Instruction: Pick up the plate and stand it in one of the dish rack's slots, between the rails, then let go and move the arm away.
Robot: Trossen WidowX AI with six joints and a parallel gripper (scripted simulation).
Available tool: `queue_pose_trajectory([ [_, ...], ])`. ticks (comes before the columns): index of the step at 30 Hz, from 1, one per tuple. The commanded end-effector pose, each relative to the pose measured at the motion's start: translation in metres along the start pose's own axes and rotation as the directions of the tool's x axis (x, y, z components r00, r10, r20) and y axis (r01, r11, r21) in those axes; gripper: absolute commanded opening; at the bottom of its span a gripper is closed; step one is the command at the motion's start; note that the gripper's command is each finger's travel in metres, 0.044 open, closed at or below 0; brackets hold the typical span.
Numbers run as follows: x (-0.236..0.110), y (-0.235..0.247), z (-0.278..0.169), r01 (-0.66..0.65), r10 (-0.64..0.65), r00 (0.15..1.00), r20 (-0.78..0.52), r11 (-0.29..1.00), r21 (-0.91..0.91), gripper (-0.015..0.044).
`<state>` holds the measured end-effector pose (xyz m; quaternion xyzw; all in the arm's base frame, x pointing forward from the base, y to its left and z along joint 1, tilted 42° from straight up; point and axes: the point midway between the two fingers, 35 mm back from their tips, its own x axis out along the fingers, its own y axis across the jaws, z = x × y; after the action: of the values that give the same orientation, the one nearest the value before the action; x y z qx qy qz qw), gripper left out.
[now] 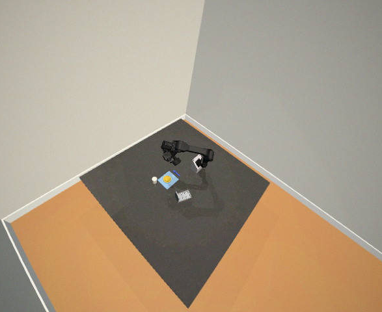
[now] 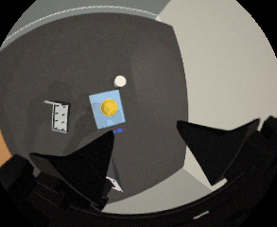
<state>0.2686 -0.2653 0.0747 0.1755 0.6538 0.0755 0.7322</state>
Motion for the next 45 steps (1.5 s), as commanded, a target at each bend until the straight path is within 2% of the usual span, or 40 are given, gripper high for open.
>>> queue_pose_trajectory([
  [1, 0.034, 0.020, 0.008, -0.133, 0.132, 0.991, -0.037, 0.991, -0.026, 0.0400],
  [8, 0.082, 0.055, 0.017, -0.331, 0.327, 0.940, -0.096, 0.943, -0.038, 0.0400],
  [15, 0.095, 0.061, 0.017, -0.348, 0.343, 0.934, -0.101, 0.937, -0.037, 0.0400],
  [21, 0.174, 0.091, 0.009, -0.350, 0.345, 0.934, -0.099, 0.936, -0.037, 0.0400],
  [23, 0.190, 0.098, 0.004, -0.351, 0.346, 0.933, -0.100, 0.935, -0.038, 0.0400],
  [45, 0.215, 0.106, -0.003, -0.352, 0.347, 0.933, -0.100, 0.935, -0.038, 0.0400],
])
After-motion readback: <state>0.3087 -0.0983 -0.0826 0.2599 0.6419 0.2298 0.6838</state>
